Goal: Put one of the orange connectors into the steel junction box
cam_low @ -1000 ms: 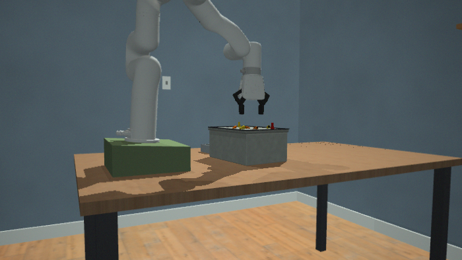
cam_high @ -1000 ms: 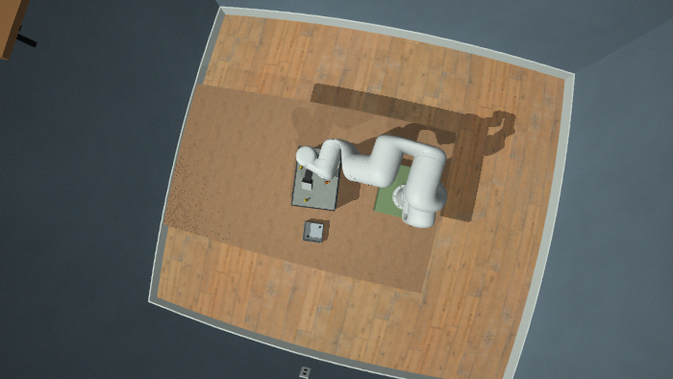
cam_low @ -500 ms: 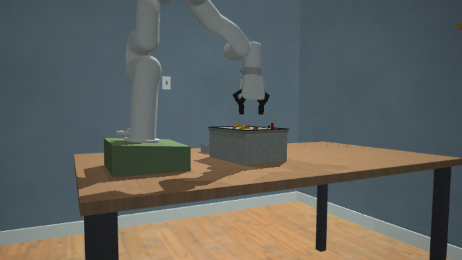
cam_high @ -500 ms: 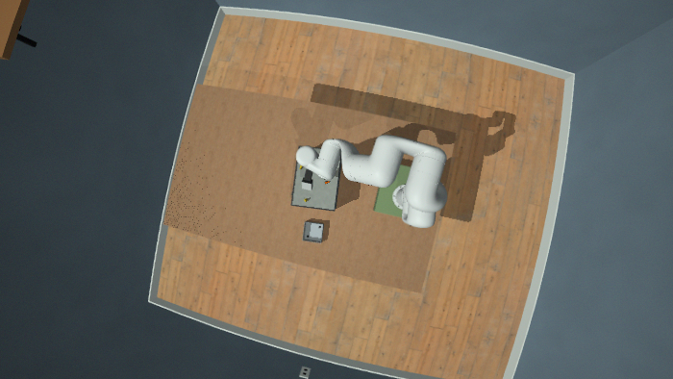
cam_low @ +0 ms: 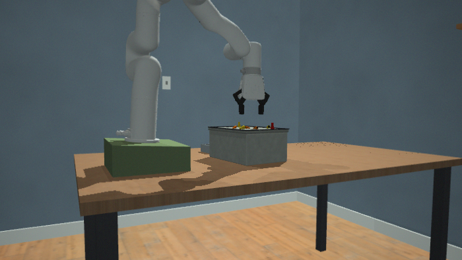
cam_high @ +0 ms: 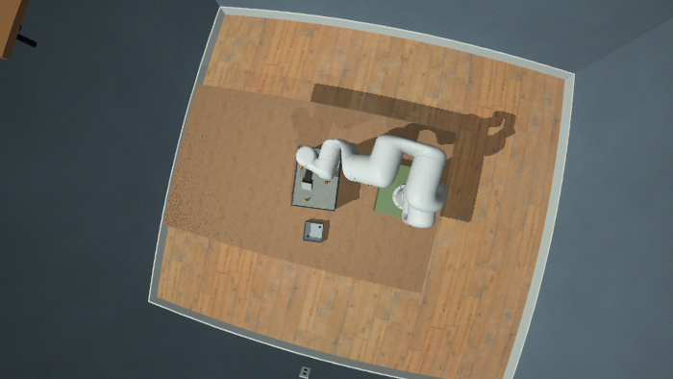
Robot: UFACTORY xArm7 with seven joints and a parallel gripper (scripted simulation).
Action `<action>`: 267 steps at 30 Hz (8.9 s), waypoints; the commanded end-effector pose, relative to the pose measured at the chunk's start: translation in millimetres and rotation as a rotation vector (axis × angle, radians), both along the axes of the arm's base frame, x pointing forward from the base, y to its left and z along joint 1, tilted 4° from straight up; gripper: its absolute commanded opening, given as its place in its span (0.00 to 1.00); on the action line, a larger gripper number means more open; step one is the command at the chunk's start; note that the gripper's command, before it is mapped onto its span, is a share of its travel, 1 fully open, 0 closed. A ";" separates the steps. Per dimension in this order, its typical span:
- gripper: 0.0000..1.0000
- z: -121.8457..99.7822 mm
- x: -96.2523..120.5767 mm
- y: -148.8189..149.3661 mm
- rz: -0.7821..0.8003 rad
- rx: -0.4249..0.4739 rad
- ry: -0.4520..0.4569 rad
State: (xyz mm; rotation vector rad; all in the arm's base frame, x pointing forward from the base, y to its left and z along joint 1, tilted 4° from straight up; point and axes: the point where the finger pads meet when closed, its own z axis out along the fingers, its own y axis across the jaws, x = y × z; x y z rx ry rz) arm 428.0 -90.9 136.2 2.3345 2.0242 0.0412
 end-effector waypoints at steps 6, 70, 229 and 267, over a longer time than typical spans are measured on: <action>1.00 2.1 2.6 3.0 0.034 -0.003 -0.003; 1.00 14.0 25.9 96.0 0.974 -0.056 0.017; 0.26 -48.4 13.1 -17.4 0.266 -0.015 0.001; 0.02 -48.4 13.1 -17.4 0.266 -0.015 0.001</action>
